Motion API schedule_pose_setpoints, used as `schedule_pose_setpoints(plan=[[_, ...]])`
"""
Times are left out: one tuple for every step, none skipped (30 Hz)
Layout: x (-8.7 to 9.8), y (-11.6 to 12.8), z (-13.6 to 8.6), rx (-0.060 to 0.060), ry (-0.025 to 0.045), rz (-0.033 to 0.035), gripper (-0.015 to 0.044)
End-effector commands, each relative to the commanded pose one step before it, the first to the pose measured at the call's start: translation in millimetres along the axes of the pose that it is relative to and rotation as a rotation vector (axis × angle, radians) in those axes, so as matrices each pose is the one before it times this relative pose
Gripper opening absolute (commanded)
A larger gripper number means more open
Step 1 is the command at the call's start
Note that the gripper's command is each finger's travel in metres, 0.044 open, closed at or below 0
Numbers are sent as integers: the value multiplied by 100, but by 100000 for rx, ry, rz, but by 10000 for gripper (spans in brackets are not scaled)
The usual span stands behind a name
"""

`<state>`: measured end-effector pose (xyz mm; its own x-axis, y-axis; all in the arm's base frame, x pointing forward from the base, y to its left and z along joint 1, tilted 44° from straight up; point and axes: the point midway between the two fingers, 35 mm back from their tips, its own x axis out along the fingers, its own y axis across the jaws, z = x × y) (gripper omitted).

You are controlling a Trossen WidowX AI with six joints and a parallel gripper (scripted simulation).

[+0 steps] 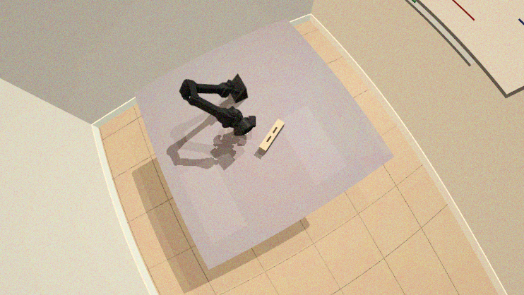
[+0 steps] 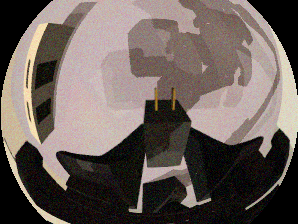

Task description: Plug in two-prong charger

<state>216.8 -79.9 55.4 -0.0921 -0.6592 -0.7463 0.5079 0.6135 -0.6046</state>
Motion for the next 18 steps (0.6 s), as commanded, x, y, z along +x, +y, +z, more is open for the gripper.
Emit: schedule_pose_setpoints(plan=[[-1735, 107, -96, 677, -97, 518, 0], [-323, 5, -72, -54, 16, -62, 0], [-314, 3, -77, -52, 12, -69, 0], [-312, 2, -87, -50, 8, -79, 0], [-308, 1, -102, -48, 4, -88, 0], [-240, -2, -105, -38, 1, -76, 0], [-106, -2, -77, -18, 1, -37, 0], [-59, 3, -83, -12, 2, -22, 0], [9, 16, 9, -242, -8, -13, 0], [17, 32, 19, -486, -17, -26, 0], [25, 47, 28, -718, -24, -38, 0], [34, 61, 37, -951, -32, -51, 0], [42, 76, 47, -1184, -39, -63, 0], [50, 88, 55, -1379, -44, -74, 0], [53, 92, 59, -1458, -45, -79, 0], [54, 92, 61, -1468, -44, -81, 0], [54, 92, 62, -1469, -43, -81, 0], [55, 91, 62, -1469, -42, -82, 0]])
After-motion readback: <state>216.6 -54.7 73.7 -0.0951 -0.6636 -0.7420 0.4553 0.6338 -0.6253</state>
